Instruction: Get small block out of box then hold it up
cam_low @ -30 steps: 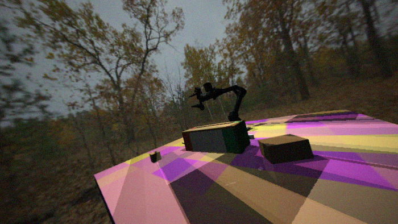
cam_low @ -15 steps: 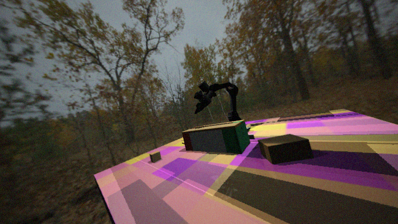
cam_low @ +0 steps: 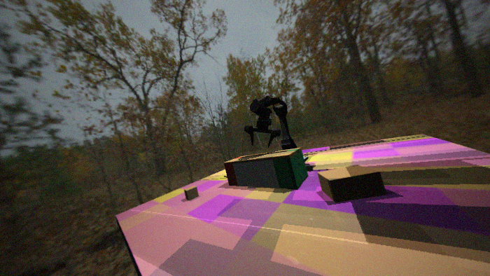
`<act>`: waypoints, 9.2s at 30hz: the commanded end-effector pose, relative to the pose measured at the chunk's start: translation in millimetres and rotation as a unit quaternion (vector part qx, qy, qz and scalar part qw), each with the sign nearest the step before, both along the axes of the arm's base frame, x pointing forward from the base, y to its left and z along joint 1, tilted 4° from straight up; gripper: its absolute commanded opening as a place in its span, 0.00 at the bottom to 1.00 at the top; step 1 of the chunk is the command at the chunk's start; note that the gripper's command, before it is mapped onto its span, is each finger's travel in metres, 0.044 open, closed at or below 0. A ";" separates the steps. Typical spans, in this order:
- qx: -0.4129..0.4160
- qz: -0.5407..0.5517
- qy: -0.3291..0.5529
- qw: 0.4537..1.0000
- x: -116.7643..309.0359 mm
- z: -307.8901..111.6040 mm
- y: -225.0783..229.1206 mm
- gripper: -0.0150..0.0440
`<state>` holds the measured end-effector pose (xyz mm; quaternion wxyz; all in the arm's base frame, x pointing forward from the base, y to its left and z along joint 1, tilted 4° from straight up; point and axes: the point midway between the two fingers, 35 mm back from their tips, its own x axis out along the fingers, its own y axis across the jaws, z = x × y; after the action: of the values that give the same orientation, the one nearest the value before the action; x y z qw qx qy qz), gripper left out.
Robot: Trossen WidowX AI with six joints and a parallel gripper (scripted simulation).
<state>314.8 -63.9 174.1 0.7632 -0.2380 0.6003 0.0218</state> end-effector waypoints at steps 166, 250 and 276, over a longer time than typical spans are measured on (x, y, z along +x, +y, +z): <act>-0.073 0.441 0.297 0.844 -30.7 -82.3 4.6 0.93; -0.075 0.440 0.299 0.844 -43.3 -82.3 -67.6 0.93; -0.076 0.439 0.300 0.843 -46.7 -82.1 -81.8 0.93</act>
<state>269.6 -138.1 92.4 0.4381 -0.5152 0.6313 0.3796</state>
